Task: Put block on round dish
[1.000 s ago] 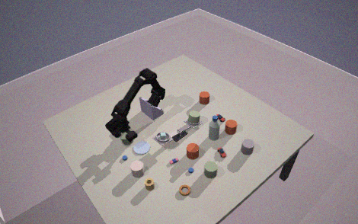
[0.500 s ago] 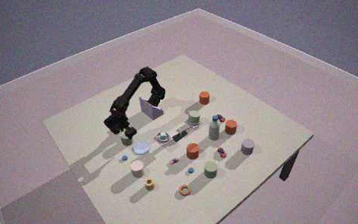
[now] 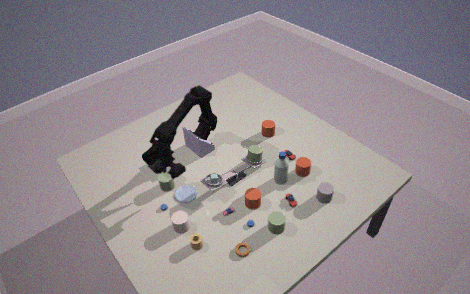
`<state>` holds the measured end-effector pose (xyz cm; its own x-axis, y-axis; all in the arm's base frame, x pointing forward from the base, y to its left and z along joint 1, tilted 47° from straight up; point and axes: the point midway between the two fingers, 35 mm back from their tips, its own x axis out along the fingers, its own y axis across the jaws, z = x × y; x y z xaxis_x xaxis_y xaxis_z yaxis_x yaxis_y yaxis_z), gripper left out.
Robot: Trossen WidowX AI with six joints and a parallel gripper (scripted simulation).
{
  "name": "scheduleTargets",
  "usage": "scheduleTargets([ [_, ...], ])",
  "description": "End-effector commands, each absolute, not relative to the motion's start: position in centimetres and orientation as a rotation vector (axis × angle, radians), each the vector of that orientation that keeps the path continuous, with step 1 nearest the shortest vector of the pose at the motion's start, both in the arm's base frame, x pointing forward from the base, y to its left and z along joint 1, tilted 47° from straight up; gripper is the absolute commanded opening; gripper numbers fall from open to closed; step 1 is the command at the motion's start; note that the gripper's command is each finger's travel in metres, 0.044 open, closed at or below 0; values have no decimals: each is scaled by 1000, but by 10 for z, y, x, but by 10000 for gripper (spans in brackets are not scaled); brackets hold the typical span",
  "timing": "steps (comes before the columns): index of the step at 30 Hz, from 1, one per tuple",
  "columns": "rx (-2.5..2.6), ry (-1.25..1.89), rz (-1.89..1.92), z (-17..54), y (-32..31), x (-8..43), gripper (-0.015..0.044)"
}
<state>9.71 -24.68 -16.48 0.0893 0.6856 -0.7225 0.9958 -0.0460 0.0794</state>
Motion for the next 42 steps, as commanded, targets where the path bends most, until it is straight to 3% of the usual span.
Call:
scheduleTargets([
  [1,1721,1647,-600,-157,-249,106,260],
  [42,642,1392,536,-86,-240,203,260],
])
